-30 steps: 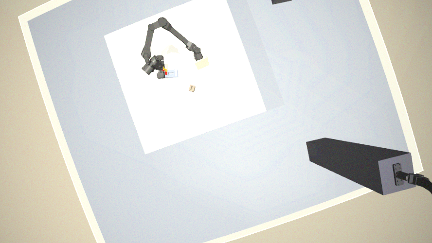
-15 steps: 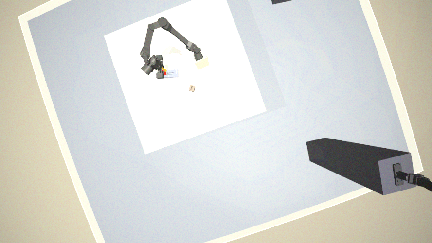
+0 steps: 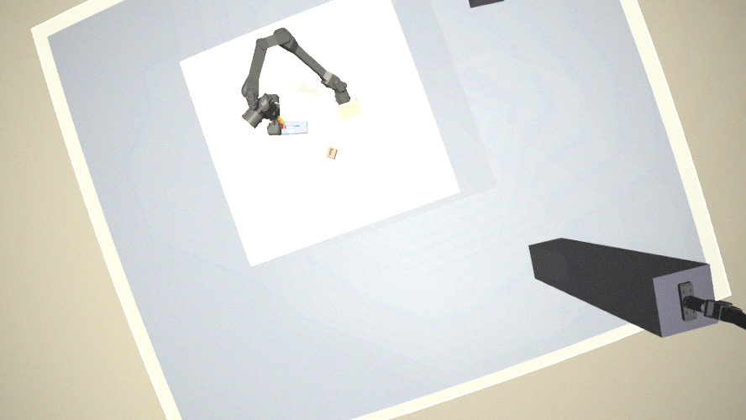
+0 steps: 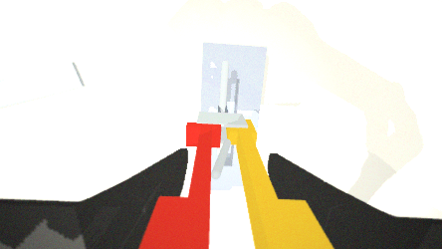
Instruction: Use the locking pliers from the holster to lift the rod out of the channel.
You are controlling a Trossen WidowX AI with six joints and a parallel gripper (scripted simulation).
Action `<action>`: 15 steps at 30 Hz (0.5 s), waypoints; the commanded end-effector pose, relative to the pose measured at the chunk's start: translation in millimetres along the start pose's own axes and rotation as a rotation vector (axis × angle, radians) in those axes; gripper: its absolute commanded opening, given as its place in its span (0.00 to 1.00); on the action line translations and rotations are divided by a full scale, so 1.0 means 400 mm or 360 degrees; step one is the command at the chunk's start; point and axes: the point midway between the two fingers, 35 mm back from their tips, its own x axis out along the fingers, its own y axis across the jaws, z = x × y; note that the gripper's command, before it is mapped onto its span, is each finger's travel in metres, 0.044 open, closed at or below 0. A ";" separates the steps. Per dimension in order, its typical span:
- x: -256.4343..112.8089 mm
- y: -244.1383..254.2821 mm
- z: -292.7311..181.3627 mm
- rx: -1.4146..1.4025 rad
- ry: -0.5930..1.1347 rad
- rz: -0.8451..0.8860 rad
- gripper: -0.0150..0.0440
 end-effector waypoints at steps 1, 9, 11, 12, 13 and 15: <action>-0.017 0.000 0.010 -0.0001 -0.0059 0.0003 0.43; -0.043 0.000 0.023 -0.0001 -0.0143 0.0002 0.43; -0.049 -0.001 0.026 0.0000 -0.0164 0.0002 0.43; -0.052 -0.001 0.027 0.0000 -0.0175 0.0002 0.43; -0.055 -0.001 0.029 0.0001 -0.0185 0.0002 0.43; -0.062 -0.001 0.032 0.0001 -0.0206 0.0002 0.43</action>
